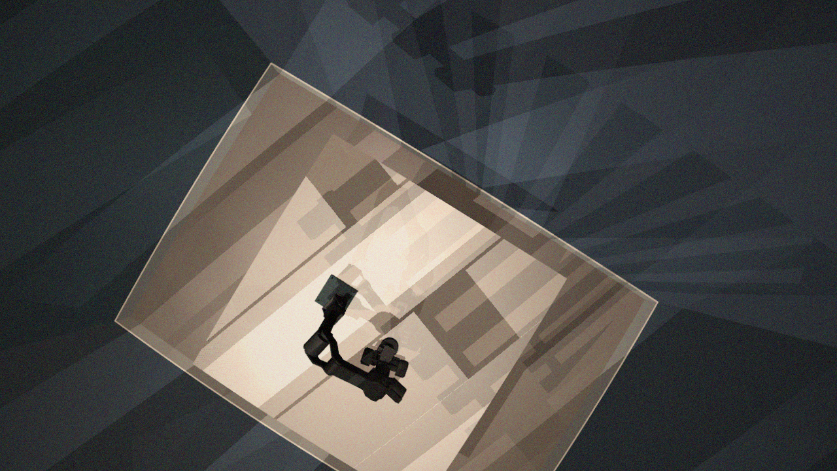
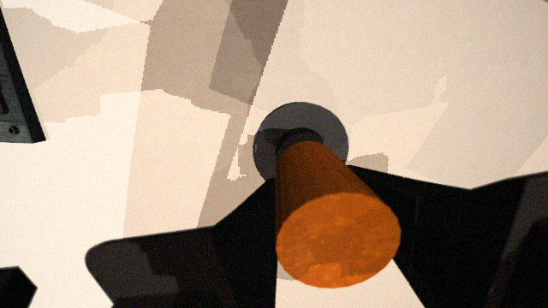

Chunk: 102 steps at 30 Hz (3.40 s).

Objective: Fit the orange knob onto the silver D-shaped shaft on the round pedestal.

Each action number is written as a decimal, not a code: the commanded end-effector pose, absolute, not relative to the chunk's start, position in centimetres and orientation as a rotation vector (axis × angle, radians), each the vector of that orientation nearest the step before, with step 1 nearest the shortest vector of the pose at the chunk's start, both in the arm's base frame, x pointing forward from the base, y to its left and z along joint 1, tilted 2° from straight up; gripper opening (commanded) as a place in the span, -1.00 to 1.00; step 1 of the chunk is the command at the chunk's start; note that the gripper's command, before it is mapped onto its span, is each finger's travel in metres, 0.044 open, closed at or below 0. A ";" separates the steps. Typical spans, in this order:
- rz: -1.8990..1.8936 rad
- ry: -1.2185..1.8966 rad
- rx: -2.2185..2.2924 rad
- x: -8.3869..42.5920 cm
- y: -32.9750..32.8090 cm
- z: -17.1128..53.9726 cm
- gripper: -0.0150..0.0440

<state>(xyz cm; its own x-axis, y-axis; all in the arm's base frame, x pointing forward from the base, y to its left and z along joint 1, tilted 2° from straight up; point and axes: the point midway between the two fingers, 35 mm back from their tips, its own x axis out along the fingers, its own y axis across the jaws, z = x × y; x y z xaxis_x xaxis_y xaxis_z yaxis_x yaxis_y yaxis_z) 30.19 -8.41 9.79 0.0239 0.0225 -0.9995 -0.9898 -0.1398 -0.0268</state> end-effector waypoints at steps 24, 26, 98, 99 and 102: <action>1.452 0.984 -1.461 30.4 -8.4 10.1 -0.49; 1.452 0.984 -1.461 30.6 -8.5 10.2 -0.49; 1.594 0.851 -1.609 30.5 -8.4 9.8 -0.49; 1.594 0.851 -1.609 30.5 -8.4 9.8 -0.49; 1.594 0.851 -1.609 30.4 -8.4 9.7 -0.49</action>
